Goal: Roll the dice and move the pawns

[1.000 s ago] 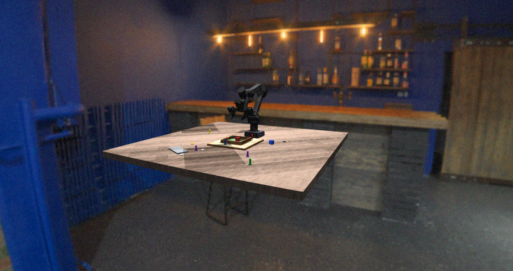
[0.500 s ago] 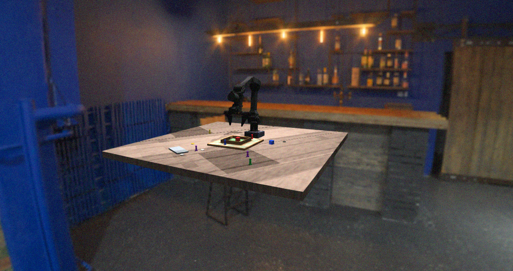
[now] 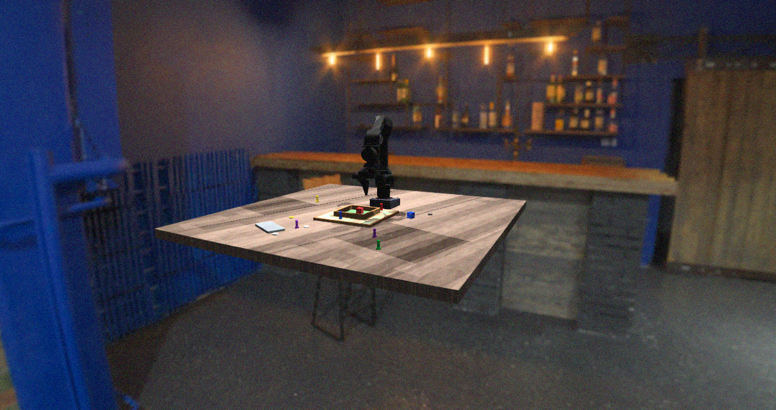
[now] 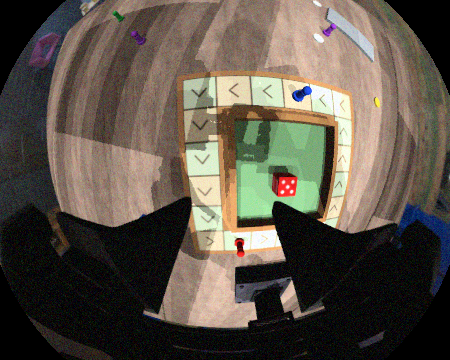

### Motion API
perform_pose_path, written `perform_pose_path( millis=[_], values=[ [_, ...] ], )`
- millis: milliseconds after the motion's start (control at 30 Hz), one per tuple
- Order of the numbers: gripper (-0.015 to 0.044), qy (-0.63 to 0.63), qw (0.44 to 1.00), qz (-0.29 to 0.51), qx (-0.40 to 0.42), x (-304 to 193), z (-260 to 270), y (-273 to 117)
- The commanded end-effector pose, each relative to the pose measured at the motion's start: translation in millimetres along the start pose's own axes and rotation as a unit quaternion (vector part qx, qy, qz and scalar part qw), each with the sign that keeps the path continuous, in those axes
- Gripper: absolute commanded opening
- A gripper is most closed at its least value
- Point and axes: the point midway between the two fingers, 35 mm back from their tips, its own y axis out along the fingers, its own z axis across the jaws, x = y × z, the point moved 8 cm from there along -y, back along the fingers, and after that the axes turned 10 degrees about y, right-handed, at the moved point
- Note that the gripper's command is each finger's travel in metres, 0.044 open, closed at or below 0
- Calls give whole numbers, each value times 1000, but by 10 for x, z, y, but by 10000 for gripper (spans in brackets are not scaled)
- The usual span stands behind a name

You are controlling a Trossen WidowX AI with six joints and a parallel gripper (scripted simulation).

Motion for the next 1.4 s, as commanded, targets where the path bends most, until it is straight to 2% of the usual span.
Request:
perform_pose_path(
  millis=[0,233,367,1367],
  values=[
    [275,36,999,17,2,-289,513,96],
    [275,94,995,37,-9,-960,1175,236],
    [275,104,994,40,-13,-1171,1264,257],
    [275,104,994,40,-13,-1211,1252,760]
  ],
)
